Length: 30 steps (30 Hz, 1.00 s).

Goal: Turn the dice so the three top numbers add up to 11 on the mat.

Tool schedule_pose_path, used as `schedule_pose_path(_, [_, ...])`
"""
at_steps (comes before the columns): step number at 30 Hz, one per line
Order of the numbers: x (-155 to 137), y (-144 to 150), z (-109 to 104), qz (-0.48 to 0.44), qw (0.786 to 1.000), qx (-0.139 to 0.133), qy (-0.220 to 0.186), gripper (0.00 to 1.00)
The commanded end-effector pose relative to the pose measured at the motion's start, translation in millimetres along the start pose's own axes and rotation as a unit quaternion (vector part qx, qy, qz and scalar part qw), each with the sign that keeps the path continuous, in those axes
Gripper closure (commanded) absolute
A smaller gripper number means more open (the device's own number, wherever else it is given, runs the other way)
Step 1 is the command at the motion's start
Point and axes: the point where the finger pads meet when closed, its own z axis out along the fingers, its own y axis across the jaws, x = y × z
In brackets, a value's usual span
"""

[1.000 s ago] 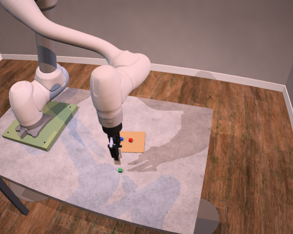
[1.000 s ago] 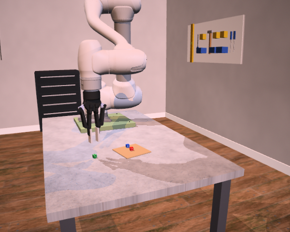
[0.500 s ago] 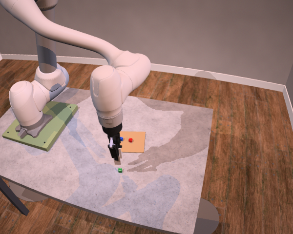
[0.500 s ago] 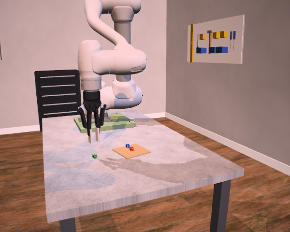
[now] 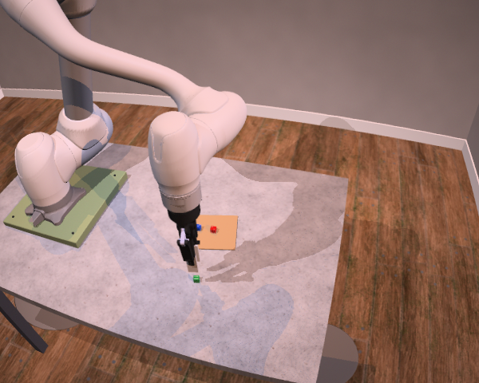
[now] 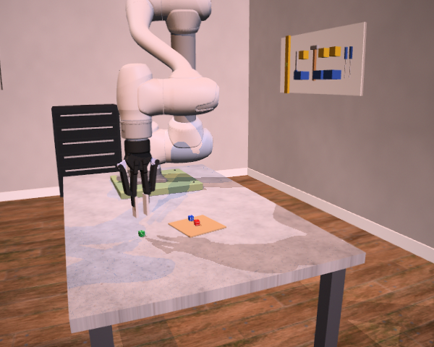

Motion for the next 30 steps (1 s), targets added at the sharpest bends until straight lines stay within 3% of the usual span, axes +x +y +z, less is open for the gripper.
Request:
schedule_pose_path(1, [-1.3,1.5,7.0,0.000,1.000,0.001,0.000,0.81])
schedule_pose_path(30, [-1.3,1.6,40.4,0.000,1.000,0.001,0.000,0.81])
